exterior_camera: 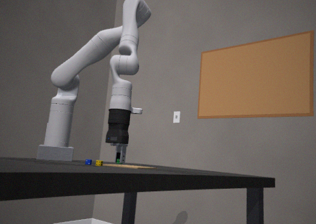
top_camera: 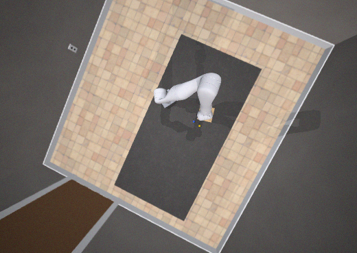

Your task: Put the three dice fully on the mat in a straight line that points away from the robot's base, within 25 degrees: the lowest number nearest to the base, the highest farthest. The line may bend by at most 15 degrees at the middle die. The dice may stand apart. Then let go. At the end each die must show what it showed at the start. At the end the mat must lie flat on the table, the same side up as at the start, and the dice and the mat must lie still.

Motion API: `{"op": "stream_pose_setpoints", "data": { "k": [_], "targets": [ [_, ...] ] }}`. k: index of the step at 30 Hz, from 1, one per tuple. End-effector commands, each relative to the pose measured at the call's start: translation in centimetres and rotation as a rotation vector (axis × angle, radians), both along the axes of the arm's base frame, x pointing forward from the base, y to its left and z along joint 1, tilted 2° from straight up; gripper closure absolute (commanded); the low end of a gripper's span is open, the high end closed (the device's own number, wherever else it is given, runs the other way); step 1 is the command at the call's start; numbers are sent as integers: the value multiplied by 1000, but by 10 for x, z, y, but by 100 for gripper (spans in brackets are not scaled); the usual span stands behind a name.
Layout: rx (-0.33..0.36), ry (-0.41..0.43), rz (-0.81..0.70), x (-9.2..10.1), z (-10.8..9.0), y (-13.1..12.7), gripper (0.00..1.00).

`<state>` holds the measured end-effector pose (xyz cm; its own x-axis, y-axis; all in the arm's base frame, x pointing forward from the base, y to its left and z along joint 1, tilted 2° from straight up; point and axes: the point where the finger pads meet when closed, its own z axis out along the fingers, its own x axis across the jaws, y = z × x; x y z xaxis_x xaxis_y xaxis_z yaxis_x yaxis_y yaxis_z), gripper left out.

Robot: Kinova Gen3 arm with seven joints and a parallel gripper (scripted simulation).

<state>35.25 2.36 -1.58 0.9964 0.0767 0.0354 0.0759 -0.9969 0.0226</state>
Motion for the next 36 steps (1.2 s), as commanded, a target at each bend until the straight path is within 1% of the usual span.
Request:
{"op": "stream_pose_setpoints", "data": {
  "k": [1,36],
  "targets": [
    [-5,-4,18,2,0,-1,66],
    [-5,-4,17,2,-3,-1,66]
  ]
}}
